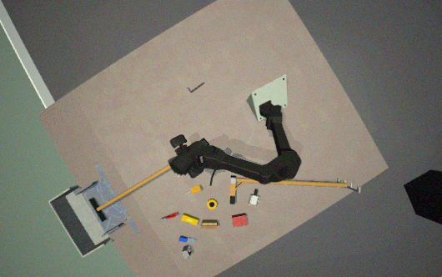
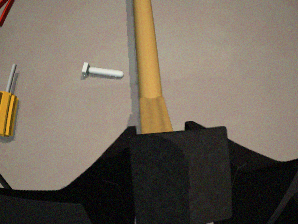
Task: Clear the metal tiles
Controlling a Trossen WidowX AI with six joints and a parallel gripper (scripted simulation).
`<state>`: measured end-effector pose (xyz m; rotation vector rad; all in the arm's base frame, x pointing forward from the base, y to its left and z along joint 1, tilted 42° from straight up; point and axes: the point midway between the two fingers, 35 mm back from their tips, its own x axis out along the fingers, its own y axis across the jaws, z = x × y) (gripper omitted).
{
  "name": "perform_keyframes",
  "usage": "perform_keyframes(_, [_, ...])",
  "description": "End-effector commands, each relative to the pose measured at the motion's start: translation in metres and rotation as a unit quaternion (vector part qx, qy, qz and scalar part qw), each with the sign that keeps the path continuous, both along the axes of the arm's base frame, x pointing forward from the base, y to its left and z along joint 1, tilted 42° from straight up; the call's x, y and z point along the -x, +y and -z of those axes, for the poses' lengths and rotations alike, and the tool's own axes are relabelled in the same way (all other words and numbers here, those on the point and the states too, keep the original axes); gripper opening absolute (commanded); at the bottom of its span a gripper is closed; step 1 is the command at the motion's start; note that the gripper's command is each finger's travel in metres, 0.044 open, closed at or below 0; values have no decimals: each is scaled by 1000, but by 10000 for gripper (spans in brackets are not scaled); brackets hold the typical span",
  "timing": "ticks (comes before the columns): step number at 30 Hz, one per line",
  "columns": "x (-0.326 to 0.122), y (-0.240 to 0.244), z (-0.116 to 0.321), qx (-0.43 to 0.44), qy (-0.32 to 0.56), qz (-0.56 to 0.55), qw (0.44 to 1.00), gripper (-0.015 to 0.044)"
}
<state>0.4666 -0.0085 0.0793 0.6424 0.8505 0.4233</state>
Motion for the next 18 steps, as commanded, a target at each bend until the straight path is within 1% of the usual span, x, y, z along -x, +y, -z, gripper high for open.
perform_keyframes(1, [-10, -3, -5, 2, -7, 5, 1000, 0])
perform_keyframes(18, [-37, 1, -7, 2, -8, 5, 1000, 0])
